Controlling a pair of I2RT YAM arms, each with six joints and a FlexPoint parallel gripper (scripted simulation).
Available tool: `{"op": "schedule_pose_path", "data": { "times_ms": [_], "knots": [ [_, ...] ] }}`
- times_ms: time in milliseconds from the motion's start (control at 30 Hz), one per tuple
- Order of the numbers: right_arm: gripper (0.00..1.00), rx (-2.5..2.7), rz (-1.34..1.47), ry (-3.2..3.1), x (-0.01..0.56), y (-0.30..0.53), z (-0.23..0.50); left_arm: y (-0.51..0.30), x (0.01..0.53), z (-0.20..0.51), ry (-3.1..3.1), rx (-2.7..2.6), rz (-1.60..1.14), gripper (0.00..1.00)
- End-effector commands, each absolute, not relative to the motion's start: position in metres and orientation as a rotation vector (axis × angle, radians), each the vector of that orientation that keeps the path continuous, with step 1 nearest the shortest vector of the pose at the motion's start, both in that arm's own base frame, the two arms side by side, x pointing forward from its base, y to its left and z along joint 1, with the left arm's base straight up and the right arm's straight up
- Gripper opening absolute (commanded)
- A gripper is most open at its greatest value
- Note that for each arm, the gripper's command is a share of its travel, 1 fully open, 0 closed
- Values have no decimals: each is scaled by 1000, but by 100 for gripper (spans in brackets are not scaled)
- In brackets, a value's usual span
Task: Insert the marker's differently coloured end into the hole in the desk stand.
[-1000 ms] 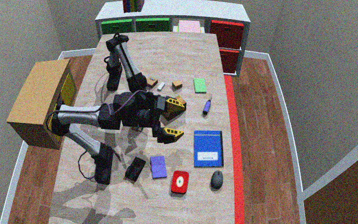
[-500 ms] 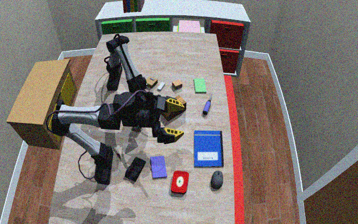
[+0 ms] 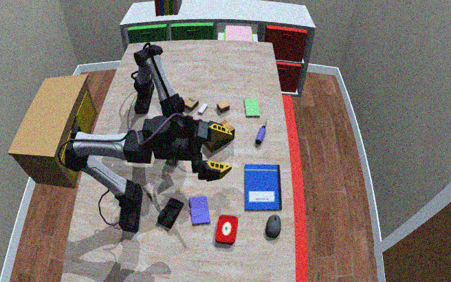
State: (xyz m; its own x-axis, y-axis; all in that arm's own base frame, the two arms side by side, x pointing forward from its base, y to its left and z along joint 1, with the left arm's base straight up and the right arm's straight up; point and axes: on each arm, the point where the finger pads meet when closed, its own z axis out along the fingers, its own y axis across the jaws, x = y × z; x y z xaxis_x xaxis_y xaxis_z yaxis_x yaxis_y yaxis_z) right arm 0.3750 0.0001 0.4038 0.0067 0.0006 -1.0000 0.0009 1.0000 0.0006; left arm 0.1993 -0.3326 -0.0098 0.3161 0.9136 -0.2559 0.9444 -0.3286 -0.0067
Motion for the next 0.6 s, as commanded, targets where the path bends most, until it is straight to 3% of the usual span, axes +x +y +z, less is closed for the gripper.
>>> {"op": "schedule_pose_path", "data": {
  "times_ms": [0,567],
  "knots": [
    [100,-17,9,1545,374,4,409,-343,206,25,1684,2374,-323,0],
    [100,-17,9,1545,374,4,409,-342,208,52,1689,2365,-326,0]
  ]
}}
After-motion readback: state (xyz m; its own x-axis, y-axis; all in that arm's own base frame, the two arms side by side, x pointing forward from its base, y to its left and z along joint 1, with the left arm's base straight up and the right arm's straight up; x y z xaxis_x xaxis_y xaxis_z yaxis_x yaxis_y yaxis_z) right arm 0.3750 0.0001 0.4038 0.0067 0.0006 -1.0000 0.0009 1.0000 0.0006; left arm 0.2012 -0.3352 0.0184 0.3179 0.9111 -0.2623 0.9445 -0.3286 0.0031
